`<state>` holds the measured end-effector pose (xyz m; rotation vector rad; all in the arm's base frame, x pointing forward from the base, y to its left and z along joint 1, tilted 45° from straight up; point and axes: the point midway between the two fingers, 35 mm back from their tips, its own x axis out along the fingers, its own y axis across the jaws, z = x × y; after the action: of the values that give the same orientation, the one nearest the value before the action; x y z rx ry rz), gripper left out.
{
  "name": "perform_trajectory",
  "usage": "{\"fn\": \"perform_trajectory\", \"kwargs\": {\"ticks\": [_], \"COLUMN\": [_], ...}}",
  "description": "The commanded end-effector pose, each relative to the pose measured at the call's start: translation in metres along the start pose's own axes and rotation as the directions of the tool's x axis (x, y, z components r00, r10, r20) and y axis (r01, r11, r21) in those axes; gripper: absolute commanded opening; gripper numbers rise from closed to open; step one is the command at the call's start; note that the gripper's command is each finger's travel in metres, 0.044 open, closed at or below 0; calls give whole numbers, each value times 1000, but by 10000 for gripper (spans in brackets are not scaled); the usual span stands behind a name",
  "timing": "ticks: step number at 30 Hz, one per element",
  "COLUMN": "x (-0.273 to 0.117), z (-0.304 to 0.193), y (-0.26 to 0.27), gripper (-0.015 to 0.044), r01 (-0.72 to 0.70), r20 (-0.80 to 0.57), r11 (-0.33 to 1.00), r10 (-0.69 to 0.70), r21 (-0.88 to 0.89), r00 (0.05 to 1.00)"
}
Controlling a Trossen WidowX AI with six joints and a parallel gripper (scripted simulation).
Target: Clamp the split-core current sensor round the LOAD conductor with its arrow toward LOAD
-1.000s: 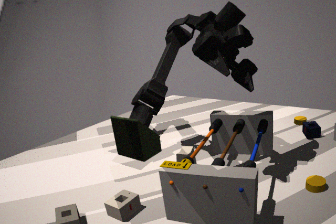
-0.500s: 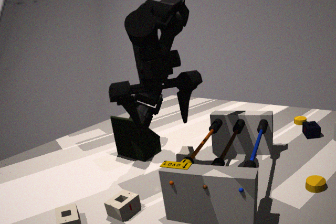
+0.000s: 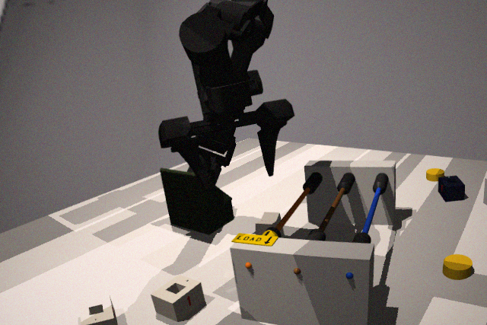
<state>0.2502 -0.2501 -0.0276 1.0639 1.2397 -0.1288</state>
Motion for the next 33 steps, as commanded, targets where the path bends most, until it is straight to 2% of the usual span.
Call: {"fn": "perform_trajectory", "kwargs": {"ticks": [1,3,6,12,14,33], "x": [0,3,14,26,26,47], "z": [0,-9,-47,-134,-144,-151], "y": [1,8,38,87,91,91], "gripper": [440,440,440,440,440,440], "r01": [-4,-9,-59,-280,-310,-309], "r20": [-2,-28,-143,-373,-398,-397], "r11": [1000,998,953,686,645,645], "r10": [4,7,16,12,10,9], "r21": [-5,-61,-298,-672,-699,-699], "r00": [1000,1000,990,928,918,918]}}
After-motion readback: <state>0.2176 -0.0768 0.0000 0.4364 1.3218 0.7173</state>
